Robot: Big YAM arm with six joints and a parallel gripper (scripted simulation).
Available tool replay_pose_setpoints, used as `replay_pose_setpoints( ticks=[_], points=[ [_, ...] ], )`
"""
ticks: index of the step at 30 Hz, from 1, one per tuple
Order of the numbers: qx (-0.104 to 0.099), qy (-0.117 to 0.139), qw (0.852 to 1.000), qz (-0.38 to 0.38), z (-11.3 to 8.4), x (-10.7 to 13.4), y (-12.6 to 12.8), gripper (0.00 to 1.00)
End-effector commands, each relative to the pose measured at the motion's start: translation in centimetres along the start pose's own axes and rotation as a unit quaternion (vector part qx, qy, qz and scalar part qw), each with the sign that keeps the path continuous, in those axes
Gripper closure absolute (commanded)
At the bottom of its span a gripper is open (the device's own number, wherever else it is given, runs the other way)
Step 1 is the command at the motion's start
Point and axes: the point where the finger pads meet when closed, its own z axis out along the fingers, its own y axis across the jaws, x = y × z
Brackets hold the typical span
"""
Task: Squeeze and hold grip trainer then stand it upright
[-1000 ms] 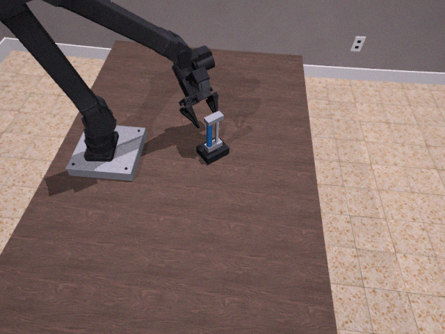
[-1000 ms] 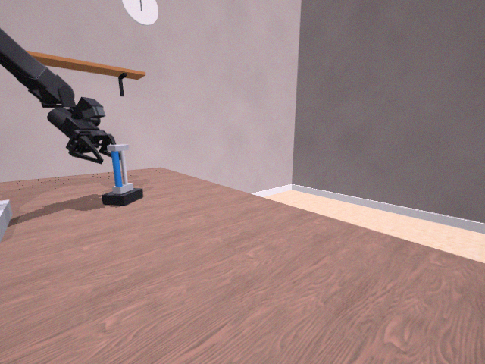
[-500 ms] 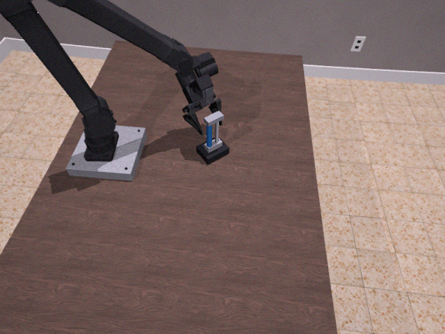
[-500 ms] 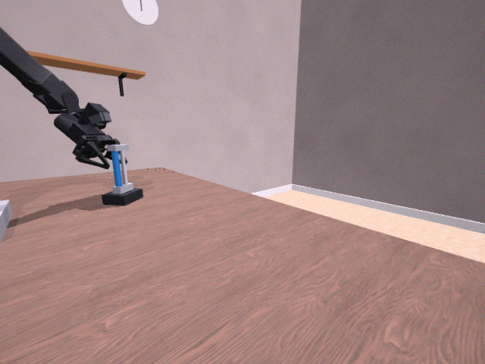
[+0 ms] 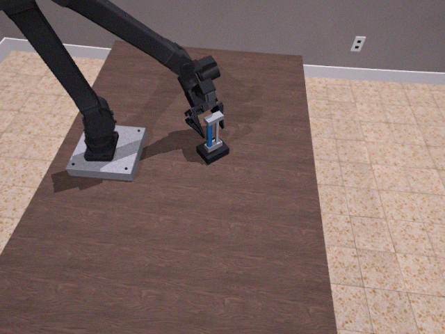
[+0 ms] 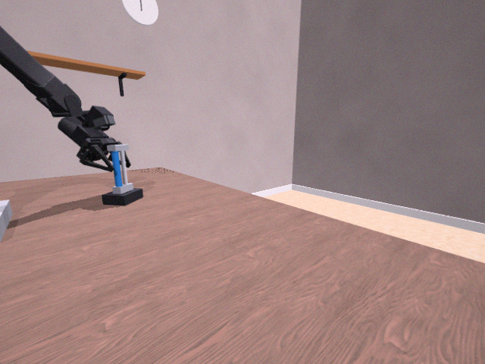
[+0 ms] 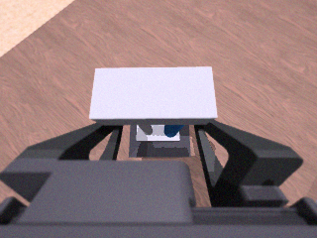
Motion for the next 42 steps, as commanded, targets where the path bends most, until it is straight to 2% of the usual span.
replay_pose_setpoints(
  ticks=[1, 42],
  points=[
    [0.007, 0.002, 1.000, -0.009, 0.86, 0.31, -0.25, 0.24],
    [0.005, 0.001, 1.000, -0.011, 0.83, 0.23, 0.01, 0.24]
  ],
)
